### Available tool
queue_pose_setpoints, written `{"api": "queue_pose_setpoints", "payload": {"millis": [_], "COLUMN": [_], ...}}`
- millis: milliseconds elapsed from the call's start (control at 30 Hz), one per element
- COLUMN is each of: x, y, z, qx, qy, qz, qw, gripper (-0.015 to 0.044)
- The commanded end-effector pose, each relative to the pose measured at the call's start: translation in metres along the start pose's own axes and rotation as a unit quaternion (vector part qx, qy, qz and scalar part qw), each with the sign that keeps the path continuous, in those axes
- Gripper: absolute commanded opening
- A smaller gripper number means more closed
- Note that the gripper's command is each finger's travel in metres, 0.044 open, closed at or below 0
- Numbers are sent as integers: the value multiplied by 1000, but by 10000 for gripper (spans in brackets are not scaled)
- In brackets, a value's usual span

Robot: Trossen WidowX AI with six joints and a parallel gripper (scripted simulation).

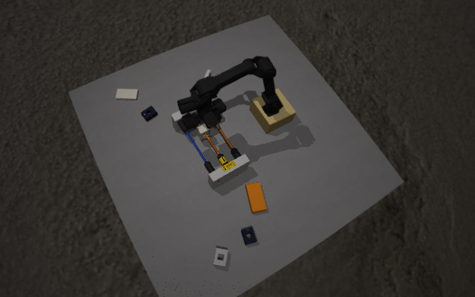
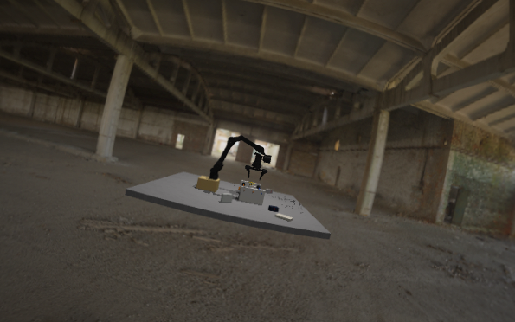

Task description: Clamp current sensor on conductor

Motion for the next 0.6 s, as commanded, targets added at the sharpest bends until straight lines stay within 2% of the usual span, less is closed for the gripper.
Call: {"api": "queue_pose_setpoints", "payload": {"millis": [0,467,567], "x": [0,0,8], "y": [0,-1,-14], "z": [0,0,-3], "qx": [-1,2,32], "qy": [-1,0,0], "qz": [-2,-6,-90], "qw": [1000,1000,995], "gripper": [440,440,440]}}
Point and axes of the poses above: the point midway between the two fingers, 35 mm back from their tips, its own z axis back along the fingers, its own x axis across the jaws, y = z × x, the point moved 3 cm from there along z, back along the fingers, and after that the axes turned 8 degrees about -z, right-handed, at the moved point
